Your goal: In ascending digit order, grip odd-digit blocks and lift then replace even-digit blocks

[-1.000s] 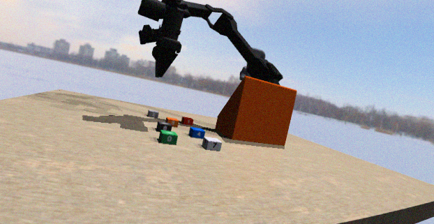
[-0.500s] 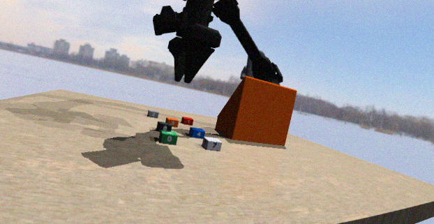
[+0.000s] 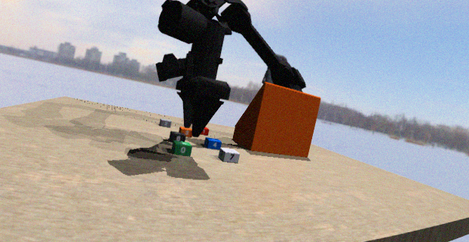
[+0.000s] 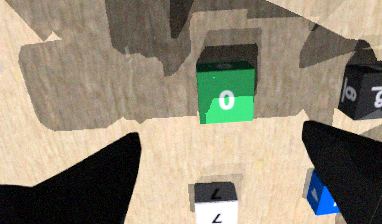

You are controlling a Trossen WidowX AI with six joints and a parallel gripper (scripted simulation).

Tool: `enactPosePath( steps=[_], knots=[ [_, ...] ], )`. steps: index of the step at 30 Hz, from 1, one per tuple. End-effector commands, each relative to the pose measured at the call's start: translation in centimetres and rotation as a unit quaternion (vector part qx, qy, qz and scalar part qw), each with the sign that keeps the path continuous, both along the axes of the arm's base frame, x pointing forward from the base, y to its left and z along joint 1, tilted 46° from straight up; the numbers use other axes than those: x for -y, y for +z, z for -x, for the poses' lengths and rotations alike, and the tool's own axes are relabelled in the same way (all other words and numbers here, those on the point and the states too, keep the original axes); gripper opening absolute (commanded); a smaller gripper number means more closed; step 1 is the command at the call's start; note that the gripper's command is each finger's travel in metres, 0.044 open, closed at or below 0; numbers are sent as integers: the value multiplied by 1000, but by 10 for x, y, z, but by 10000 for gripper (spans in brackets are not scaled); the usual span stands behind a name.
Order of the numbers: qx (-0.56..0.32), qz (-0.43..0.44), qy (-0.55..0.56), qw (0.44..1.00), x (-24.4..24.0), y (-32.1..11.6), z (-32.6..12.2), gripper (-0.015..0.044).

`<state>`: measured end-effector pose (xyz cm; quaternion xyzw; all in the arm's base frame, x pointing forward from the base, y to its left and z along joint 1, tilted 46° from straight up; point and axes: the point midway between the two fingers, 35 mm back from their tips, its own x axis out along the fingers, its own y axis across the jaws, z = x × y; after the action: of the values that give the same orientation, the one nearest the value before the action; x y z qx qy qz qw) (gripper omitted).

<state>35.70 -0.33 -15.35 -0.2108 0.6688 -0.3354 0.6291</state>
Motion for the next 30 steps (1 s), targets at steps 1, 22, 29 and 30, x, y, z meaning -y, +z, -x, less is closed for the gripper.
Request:
enactPosePath(
  steps=[1,22,29,30],
  knots=[
    [4,1,7,1000,1,-3,-1,400],
    [4,2,7,1000,25,-26,3,400],
    [4,2,7,1000,27,-28,3,321],
    [4,2,7,1000,27,-28,3,295]
  ],
)
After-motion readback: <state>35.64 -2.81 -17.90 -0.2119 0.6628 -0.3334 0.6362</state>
